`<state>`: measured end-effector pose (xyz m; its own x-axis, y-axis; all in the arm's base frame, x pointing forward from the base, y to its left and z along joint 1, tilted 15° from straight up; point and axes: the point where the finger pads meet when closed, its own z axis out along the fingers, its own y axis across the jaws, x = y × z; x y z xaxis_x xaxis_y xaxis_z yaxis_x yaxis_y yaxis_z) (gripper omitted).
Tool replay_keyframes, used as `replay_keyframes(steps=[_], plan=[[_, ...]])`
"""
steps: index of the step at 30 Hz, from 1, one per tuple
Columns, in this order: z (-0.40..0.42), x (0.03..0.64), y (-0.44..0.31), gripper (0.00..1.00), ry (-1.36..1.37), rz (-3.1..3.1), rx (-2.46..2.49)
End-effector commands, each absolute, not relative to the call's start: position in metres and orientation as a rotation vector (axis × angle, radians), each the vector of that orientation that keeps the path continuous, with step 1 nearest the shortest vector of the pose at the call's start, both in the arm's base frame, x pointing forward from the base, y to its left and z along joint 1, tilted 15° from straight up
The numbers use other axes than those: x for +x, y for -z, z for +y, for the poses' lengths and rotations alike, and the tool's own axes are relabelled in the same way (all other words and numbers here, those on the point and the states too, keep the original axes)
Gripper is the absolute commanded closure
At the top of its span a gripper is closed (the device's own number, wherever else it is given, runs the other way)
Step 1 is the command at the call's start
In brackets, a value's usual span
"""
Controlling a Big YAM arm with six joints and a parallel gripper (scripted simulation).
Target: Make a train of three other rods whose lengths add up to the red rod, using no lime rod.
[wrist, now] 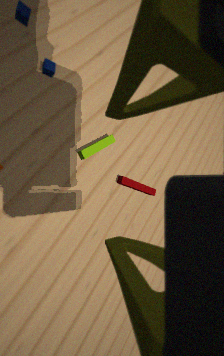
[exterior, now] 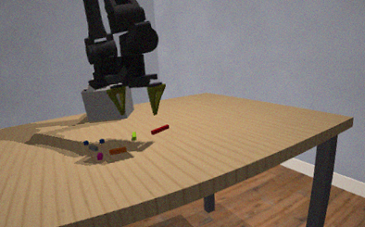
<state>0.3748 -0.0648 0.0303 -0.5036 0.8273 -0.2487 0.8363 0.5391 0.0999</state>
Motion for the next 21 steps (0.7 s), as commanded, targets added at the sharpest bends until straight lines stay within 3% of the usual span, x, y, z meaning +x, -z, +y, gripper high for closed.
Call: replay_keyframes(steps=[1, 21], plan=[[-0.057, 0.375, -0.033, 0.00, 0.025, 2.428, 1.502], [-0.035, 0.368, -0.029, 0.00, -0.076, 2.032, 2.000]])
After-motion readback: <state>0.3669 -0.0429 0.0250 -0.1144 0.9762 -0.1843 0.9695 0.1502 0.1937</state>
